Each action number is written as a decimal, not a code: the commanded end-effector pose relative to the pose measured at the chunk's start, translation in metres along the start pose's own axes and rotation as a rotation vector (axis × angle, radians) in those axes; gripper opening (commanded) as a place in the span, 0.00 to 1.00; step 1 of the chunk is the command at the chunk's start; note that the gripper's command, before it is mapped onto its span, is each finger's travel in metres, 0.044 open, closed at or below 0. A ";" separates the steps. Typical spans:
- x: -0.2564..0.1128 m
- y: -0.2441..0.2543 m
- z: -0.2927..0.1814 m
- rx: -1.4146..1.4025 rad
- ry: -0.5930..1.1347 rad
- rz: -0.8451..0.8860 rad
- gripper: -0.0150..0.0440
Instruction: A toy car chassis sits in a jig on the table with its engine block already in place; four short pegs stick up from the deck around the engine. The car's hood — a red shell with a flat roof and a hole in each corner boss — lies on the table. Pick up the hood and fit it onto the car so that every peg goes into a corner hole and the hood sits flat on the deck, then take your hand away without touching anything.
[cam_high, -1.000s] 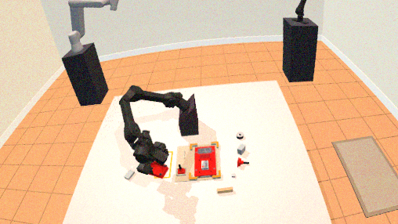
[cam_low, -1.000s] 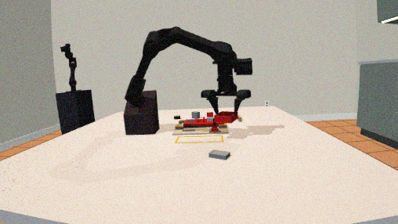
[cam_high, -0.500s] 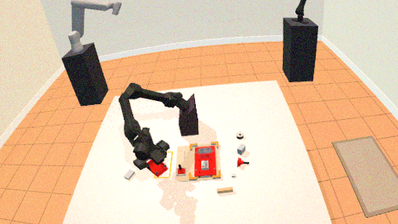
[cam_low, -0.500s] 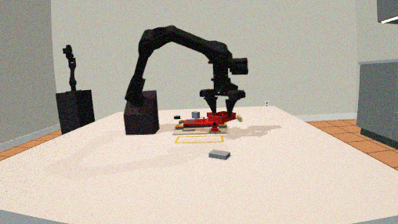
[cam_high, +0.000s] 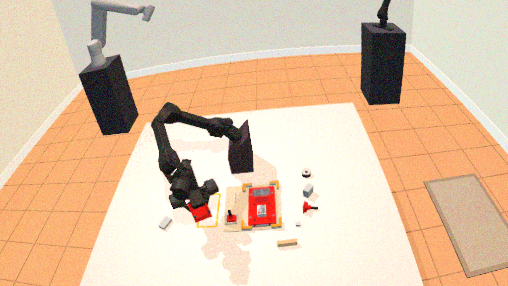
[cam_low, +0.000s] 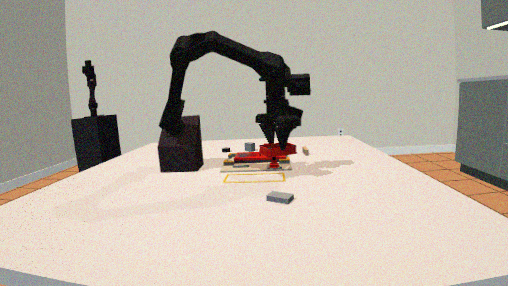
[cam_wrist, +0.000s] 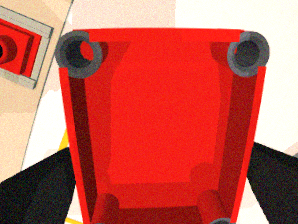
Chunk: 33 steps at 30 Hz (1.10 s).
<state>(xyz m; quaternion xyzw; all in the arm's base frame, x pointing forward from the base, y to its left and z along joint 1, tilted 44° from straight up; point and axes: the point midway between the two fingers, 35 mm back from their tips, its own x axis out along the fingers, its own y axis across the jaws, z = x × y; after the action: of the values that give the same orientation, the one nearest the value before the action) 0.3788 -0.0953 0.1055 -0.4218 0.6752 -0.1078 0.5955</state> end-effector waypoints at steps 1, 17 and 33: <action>-0.002 0.000 -0.006 0.104 -0.003 -0.005 0.25; -0.001 0.007 -0.023 0.460 -0.002 -0.006 0.25; 0.062 0.006 -0.022 0.460 -0.001 -0.007 0.25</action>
<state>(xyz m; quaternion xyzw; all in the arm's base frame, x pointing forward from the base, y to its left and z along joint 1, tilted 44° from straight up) 0.3620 -0.1298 0.0811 -0.2765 0.6246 -0.2646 0.6807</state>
